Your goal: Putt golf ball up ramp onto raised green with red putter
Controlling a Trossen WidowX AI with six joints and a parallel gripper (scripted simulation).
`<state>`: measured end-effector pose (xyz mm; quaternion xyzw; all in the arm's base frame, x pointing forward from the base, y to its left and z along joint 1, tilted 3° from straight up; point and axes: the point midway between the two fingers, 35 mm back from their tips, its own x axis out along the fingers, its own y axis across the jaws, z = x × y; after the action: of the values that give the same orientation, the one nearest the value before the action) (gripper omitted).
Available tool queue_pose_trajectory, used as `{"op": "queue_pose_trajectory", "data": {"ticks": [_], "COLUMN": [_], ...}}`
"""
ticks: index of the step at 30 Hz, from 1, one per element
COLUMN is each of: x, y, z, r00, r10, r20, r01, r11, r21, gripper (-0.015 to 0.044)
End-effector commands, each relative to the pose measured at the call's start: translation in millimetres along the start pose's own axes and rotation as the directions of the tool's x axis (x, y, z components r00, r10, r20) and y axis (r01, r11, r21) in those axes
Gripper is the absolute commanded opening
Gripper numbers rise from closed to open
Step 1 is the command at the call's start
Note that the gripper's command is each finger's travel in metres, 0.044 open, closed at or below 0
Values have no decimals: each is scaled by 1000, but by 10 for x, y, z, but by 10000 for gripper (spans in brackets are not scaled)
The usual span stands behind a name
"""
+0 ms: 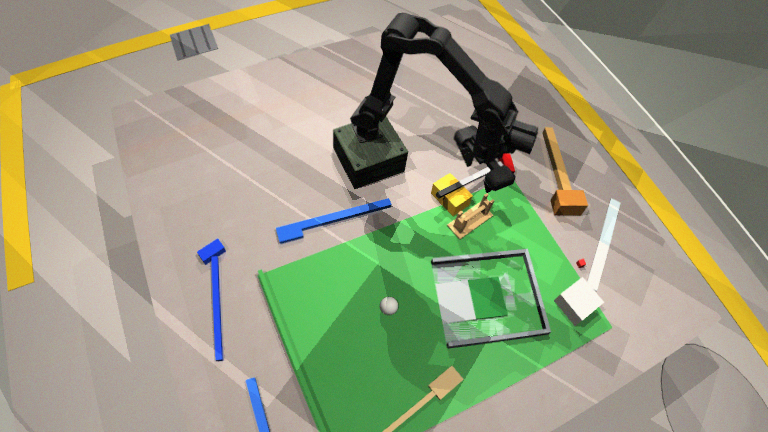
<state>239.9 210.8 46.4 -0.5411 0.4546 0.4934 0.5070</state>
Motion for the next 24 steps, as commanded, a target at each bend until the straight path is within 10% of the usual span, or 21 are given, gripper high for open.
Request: {"op": "queue_pose_trajectory", "data": {"ticks": [1, 24], "x": [184, 679], "y": [359, 460], "z": [430, 473], "r00": [995, 993], "r10": [103, 120], "r20": [19, 18], "r01": [-98, -114], "r11": [980, 974], "r21": [-174, -198], "gripper": [440, 440]}}
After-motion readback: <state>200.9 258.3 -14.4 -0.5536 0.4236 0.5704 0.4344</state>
